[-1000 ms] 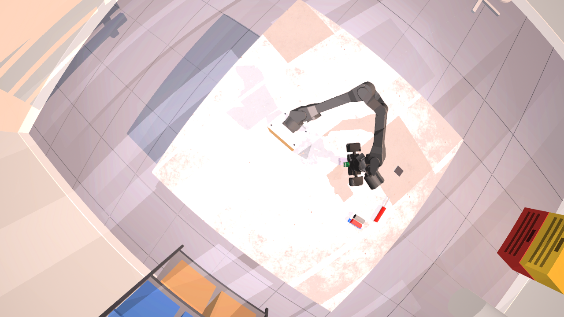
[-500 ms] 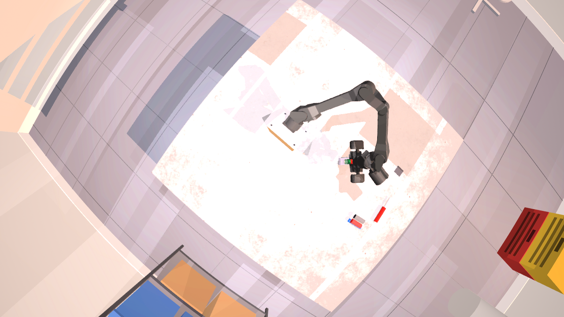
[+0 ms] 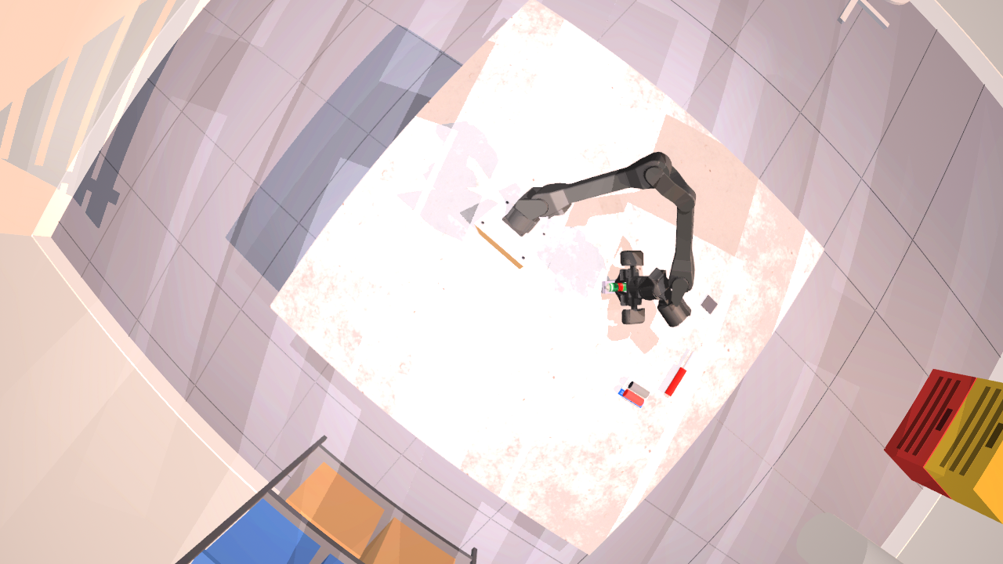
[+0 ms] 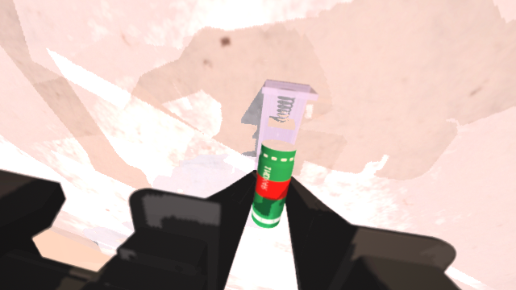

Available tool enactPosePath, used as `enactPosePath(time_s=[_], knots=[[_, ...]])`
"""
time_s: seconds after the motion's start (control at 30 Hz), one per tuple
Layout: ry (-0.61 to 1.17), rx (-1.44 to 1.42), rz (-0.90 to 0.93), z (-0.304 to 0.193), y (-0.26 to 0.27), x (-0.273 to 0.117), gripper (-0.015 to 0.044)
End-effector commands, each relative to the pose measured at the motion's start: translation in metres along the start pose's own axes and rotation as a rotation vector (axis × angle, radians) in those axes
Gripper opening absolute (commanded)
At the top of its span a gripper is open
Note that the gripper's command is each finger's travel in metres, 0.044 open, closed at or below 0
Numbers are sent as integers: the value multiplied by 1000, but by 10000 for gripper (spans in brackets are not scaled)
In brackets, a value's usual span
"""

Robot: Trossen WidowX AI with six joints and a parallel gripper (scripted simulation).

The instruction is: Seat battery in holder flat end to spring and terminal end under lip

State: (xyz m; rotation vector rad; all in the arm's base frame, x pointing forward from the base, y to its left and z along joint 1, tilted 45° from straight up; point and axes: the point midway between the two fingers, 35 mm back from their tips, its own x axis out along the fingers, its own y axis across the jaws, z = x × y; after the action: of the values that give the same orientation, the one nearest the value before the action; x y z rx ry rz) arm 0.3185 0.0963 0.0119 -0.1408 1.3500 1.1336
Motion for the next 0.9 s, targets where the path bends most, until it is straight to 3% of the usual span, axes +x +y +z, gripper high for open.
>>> enactPosePath(time_s=[0.0, 0.87], knots=[[33, 5, 2, 2, -1, 3, 82], [232, 4, 7, 12, -1, 14, 82]])
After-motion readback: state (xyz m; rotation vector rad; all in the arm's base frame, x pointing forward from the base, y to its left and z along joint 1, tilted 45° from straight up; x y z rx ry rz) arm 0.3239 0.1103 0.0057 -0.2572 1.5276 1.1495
